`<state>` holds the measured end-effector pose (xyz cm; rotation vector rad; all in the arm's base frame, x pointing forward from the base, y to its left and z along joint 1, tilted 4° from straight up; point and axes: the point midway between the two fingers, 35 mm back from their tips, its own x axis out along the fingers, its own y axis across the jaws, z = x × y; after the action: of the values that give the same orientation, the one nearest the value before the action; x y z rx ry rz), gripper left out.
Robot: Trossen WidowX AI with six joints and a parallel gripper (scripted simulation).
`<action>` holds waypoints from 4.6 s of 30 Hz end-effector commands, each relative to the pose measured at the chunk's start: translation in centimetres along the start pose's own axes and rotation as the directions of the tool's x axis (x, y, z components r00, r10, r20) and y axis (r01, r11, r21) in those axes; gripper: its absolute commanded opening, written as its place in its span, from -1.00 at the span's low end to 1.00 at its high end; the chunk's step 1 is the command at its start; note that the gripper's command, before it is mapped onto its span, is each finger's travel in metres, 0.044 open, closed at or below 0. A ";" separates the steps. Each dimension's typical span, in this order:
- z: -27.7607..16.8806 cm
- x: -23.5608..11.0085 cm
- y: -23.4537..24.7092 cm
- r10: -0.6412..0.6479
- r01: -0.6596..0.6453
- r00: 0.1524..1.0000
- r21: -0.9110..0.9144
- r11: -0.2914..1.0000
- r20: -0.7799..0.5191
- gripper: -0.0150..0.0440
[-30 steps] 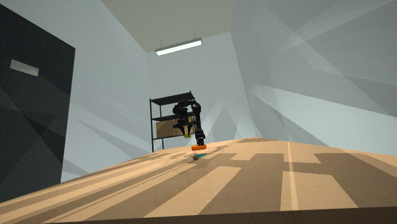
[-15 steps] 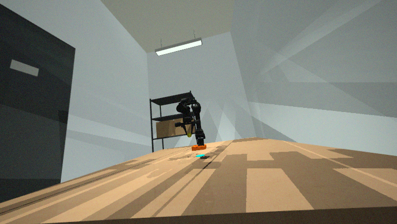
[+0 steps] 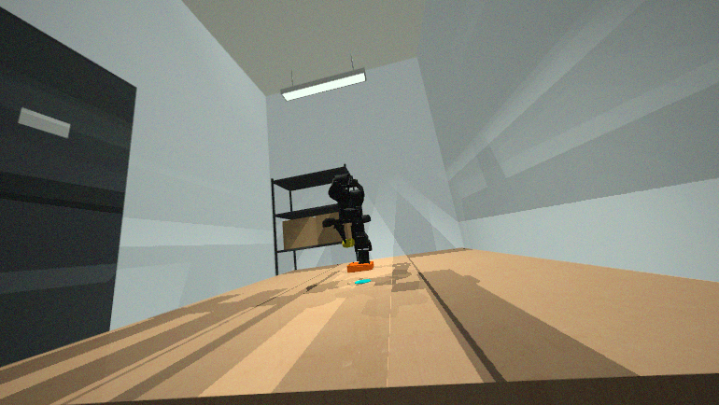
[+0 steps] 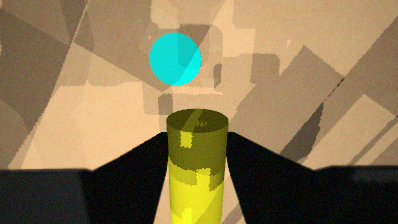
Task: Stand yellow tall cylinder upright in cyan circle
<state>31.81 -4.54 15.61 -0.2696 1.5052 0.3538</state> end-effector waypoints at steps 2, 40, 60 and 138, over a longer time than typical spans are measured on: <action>1.1 -0.2 0.7 0.000 0.000 1.000 -0.092 0.996 0.006 -0.14; 5.0 1.7 0.8 0.029 0.003 0.983 -0.174 0.985 0.182 -0.14; 6.5 2.9 -0.3 0.044 -0.008 0.947 -0.112 0.994 0.319 -0.14; 8.7 4.2 -3.6 0.069 -0.092 0.657 -0.011 0.996 0.751 -0.14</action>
<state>41.33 -4.23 11.63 -0.0201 0.7035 0.4434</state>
